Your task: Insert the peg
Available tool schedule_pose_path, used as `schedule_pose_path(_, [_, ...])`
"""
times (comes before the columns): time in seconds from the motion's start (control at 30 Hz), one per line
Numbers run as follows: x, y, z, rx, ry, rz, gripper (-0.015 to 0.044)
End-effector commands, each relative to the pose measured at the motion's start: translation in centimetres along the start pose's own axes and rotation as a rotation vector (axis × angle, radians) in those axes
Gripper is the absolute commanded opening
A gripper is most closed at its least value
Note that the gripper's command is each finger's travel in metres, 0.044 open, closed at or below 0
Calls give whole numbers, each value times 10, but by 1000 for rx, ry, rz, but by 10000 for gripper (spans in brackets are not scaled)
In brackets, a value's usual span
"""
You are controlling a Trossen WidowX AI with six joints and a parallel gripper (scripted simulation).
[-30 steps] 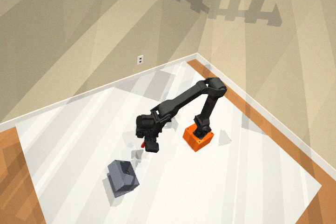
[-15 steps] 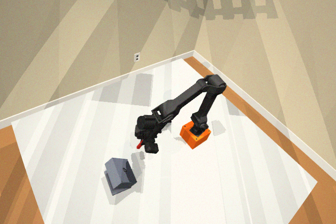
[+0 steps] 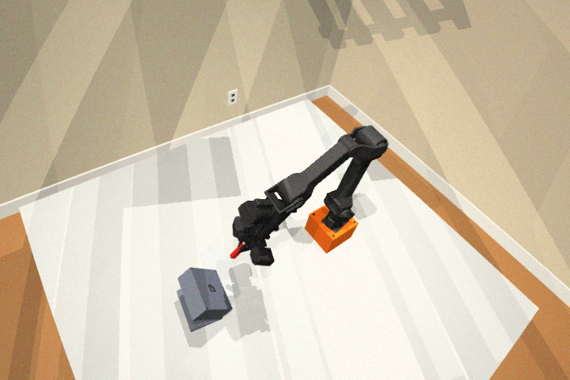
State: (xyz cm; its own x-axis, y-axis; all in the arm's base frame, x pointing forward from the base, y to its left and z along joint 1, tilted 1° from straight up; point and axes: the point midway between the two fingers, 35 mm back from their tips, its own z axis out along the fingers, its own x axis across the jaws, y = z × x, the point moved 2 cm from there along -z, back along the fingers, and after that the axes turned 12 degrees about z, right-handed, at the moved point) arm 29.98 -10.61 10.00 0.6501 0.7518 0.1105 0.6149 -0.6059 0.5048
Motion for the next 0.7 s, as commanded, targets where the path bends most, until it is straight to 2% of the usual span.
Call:
schedule_pose_path(0.0, [6, 1, -4, -40, 20, -23, 0])
schedule_pose_path(0.67, [34, -3, -15, -169, 107, -108, 0])
